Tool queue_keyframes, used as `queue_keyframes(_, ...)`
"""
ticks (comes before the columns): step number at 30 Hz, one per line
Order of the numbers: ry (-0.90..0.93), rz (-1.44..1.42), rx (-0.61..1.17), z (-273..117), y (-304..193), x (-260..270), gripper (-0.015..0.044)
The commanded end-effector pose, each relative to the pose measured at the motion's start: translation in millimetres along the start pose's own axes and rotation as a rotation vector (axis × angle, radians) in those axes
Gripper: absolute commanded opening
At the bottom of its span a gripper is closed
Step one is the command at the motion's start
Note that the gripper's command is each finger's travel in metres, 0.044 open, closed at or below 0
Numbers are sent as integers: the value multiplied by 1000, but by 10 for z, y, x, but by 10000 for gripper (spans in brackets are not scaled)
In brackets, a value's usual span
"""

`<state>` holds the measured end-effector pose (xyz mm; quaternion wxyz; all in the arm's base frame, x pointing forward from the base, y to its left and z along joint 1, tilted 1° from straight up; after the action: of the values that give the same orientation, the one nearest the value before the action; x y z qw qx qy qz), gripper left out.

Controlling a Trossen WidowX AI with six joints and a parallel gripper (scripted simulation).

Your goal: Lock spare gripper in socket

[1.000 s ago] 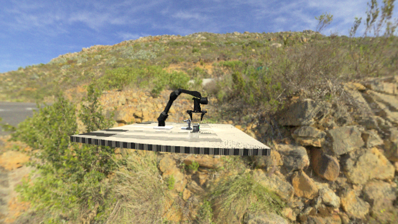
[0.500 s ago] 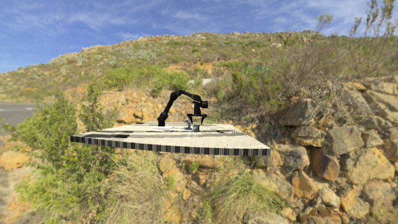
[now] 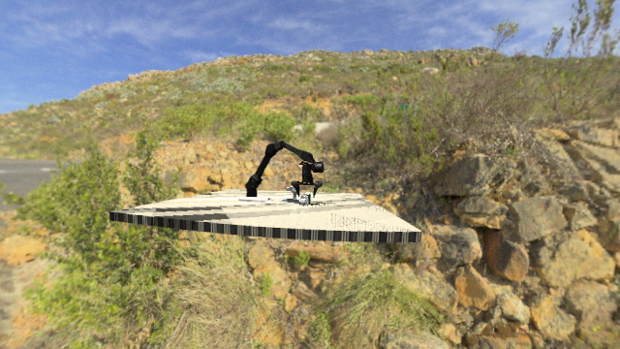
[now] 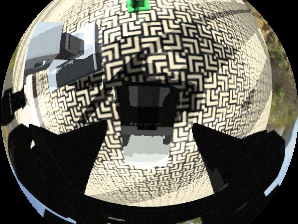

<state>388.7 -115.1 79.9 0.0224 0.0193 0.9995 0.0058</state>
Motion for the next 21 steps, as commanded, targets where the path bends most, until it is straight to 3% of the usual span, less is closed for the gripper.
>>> queue_keyframes(1, 9, 2, 2, 82, -2, 16, 440)
queue_keyframes(19, 9, 2, 2, 313, 0, 38, 440)
queue_keyframes(21, 9, 2, 2, 313, 0, 38, 387)
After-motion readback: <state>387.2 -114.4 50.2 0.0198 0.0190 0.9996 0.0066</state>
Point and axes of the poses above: the point midway between the two fingers, 35 mm back from their tips, its own z axis out along the fingers, its own x axis across the jaws, y = z × x, the point moved 1 cm from there along -z, back along the fingers, and after that the axes turned 8 degrees about -z, right-handed, at the moved point
